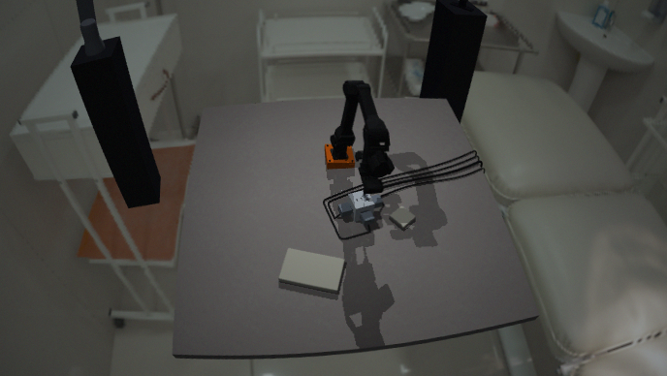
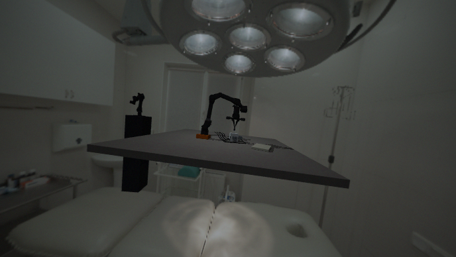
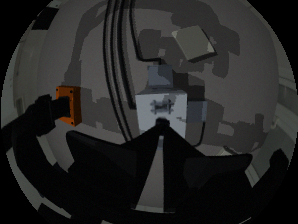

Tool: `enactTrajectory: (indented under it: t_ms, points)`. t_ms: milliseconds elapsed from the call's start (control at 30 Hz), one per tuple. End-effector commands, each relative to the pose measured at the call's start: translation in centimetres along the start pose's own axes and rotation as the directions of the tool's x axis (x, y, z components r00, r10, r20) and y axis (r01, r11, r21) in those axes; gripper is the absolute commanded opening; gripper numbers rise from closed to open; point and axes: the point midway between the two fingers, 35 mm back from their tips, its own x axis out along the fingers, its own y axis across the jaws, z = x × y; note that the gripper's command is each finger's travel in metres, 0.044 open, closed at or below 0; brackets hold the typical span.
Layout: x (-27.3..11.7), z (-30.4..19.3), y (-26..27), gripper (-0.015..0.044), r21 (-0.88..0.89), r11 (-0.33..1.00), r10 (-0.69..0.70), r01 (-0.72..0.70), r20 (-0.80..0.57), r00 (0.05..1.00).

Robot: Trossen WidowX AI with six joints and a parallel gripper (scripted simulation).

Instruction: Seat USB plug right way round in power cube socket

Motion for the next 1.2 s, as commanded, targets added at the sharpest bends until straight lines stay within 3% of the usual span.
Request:
enactTrajectory:
  t_ms: [0,233,1167]
  points:
    - [0.03,-0.01,0.02,0.0,-0.111,0.994,0.001,-0.001,0.0,1.0]
    - [0.03,-0.01,0.02,0.0,-0.252,0.968,0.001,-0.001,0.0,1.0]
    - [0.19,0.1,0.04,0.0,-0.239,0.971,0.001,0.0,0.007,1.0]
